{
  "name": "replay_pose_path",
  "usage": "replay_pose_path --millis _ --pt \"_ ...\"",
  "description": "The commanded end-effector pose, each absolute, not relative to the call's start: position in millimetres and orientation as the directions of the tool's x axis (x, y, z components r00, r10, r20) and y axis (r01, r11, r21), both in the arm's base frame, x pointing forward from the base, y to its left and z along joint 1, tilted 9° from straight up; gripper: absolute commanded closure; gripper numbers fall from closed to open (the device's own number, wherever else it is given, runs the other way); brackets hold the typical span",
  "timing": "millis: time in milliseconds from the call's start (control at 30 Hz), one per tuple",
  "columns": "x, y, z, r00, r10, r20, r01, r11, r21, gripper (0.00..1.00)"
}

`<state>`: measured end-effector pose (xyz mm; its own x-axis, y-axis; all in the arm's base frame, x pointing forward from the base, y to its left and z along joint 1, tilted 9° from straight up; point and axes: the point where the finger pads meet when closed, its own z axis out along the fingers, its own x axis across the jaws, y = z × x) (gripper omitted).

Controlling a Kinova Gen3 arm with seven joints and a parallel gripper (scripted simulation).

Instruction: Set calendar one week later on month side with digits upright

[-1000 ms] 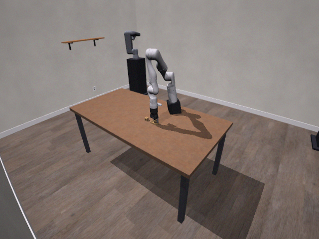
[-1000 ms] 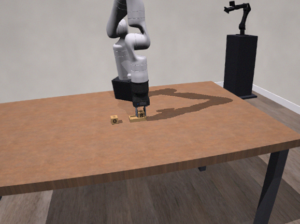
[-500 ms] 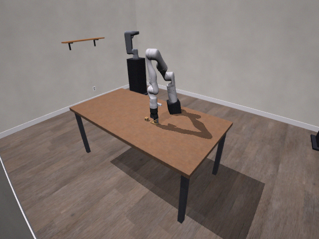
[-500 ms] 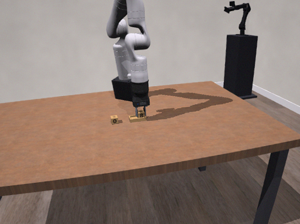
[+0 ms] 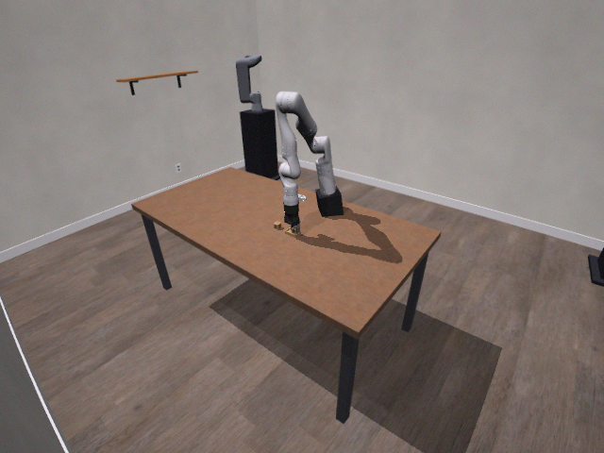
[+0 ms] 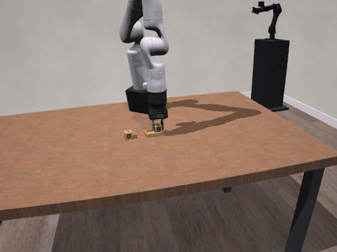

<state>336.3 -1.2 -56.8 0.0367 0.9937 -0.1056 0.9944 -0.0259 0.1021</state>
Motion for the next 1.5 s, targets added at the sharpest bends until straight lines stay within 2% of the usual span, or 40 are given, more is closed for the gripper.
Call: replay_pose_path --millis 0,667,1300,1467 --pt "337.7 0.3 -50.1 0.036 0.994 -0.104 0.994 -0.024 0.108 0.4" --pt "328.8 9.4 33.9 0.036 0.994 -0.104 0.994 -0.024 0.108 0.4" --pt "328.6 13.3 39.9 0.036 0.994 -0.104 0.994 -0.024 0.108 0.4" --pt "332.7 69.2 27.9 0.035 0.994 -0.103 0.994 -0.024 0.107 0.4"
